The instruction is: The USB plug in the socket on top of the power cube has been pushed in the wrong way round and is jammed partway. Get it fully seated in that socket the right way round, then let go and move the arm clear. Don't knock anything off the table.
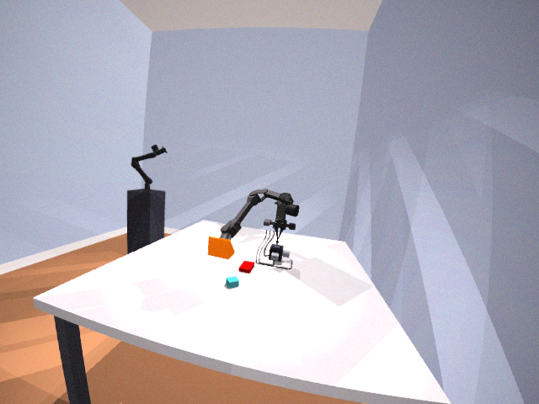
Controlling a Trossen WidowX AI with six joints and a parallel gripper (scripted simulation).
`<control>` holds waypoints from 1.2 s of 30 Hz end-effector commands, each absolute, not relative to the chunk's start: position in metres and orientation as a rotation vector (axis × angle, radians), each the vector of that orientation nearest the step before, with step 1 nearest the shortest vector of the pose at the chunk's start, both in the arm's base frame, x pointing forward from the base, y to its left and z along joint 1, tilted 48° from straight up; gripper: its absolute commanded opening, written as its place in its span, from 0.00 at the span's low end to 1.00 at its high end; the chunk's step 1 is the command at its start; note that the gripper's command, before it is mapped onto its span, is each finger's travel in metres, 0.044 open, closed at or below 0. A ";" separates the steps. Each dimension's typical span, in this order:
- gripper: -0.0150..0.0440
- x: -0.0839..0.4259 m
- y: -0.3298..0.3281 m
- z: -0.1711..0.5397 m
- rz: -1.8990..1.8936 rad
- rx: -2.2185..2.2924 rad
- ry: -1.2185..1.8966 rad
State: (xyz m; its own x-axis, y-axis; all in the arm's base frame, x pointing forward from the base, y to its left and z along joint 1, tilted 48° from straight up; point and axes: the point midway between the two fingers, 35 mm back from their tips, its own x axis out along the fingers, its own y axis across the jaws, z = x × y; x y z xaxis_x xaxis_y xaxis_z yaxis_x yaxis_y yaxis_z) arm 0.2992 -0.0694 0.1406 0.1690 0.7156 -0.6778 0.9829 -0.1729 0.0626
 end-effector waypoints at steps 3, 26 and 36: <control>0.25 0.300 -0.068 0.141 -0.705 1.959 1.597; 0.25 0.301 -0.064 0.141 -0.706 1.960 1.597; 0.25 0.301 -0.063 0.141 -0.706 1.960 1.597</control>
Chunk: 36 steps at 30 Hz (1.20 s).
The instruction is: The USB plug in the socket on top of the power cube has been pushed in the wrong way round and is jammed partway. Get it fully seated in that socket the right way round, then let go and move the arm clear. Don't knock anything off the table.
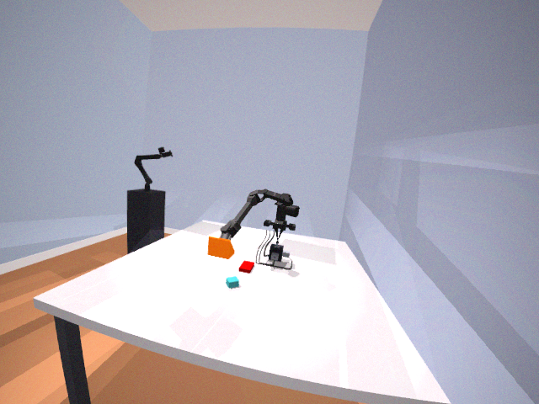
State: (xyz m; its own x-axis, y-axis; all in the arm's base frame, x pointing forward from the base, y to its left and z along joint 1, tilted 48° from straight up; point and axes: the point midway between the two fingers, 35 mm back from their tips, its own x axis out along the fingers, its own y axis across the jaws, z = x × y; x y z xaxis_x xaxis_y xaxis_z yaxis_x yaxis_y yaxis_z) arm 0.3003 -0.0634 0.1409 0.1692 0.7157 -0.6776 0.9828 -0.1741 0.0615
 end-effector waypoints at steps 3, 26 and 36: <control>0.25 0.301 -0.062 0.141 -0.706 1.960 1.597; 0.25 0.302 -0.059 0.141 -0.707 1.961 1.597; 0.25 0.302 -0.058 0.141 -0.707 1.961 1.597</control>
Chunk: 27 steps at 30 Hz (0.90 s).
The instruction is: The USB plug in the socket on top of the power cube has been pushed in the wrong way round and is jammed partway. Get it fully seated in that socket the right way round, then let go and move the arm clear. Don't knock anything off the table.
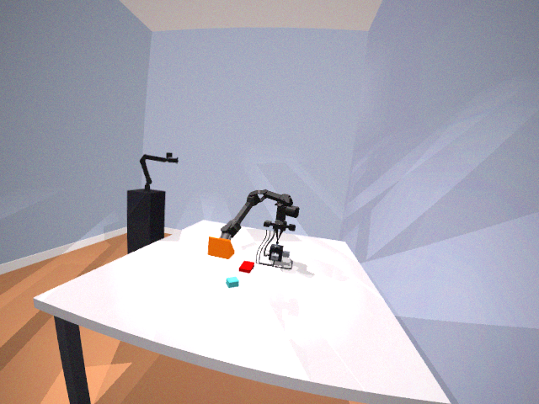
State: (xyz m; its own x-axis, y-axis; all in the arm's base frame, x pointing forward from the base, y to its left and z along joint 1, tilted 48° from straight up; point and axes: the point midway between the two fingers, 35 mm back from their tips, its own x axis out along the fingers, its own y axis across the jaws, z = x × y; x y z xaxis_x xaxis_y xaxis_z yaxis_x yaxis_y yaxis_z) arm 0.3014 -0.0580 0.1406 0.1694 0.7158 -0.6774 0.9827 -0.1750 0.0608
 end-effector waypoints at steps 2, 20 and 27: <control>0.25 0.302 -0.057 0.140 -0.707 1.961 1.597; 0.25 0.302 -0.056 0.139 -0.707 1.961 1.597; 0.25 0.303 -0.055 0.138 -0.707 1.961 1.597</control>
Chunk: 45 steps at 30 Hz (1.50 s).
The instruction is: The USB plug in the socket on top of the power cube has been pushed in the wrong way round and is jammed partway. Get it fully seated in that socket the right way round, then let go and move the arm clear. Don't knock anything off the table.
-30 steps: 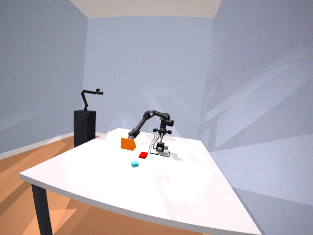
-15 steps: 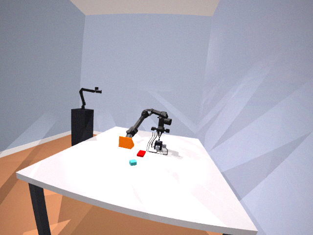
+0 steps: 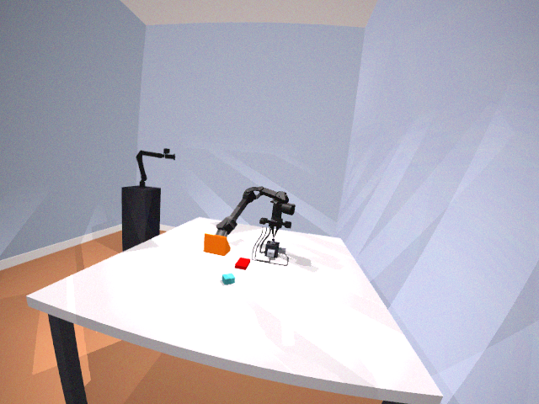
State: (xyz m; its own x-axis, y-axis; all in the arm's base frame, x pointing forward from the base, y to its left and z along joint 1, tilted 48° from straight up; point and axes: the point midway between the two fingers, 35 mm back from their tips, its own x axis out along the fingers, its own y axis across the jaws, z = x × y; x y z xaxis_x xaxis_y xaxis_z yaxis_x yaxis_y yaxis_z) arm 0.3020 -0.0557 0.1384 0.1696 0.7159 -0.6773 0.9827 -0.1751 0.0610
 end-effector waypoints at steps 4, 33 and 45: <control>0.25 0.303 -0.055 0.138 -0.707 1.961 1.597; 0.25 0.303 -0.052 0.136 -0.706 1.961 1.597; 0.25 0.303 -0.051 0.135 -0.706 1.961 1.597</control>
